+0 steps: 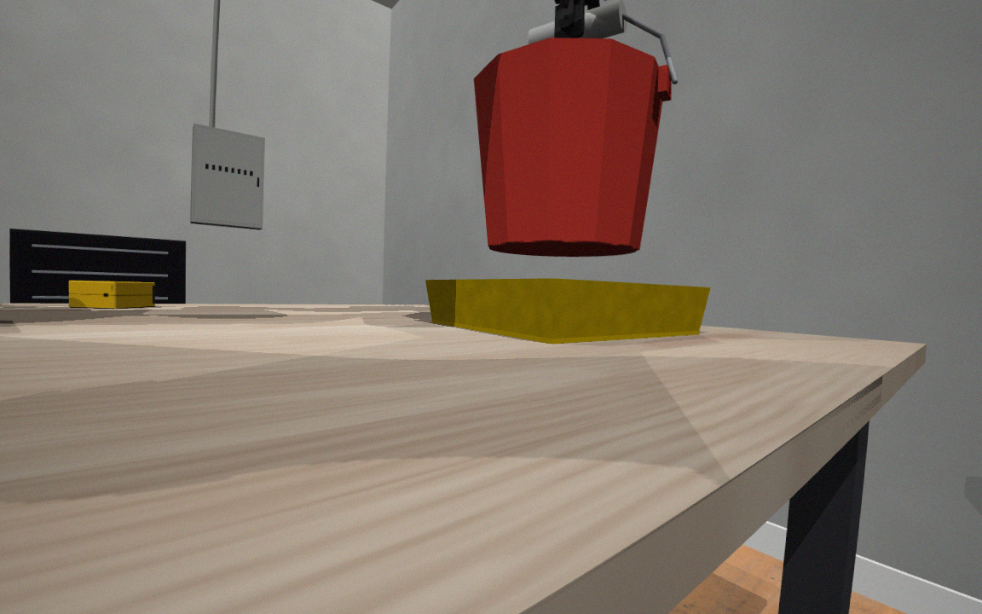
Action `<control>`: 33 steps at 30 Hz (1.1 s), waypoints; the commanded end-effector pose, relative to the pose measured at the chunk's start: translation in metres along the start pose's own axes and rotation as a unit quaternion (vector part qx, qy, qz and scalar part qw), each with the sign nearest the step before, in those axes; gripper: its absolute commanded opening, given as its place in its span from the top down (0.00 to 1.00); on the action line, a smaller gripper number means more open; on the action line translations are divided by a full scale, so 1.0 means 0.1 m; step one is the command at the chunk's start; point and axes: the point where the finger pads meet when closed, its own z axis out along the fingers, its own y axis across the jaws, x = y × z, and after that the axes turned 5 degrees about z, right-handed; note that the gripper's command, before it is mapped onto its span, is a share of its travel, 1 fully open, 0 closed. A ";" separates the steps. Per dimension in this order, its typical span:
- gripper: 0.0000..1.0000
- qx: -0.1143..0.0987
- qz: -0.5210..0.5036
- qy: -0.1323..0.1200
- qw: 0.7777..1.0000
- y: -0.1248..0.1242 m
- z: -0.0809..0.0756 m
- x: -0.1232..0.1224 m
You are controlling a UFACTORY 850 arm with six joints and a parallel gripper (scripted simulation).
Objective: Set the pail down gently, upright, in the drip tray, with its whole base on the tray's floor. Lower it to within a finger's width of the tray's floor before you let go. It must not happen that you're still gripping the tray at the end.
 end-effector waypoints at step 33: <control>1.00 -0.001 0.000 0.000 1.000 0.01 0.33 0.00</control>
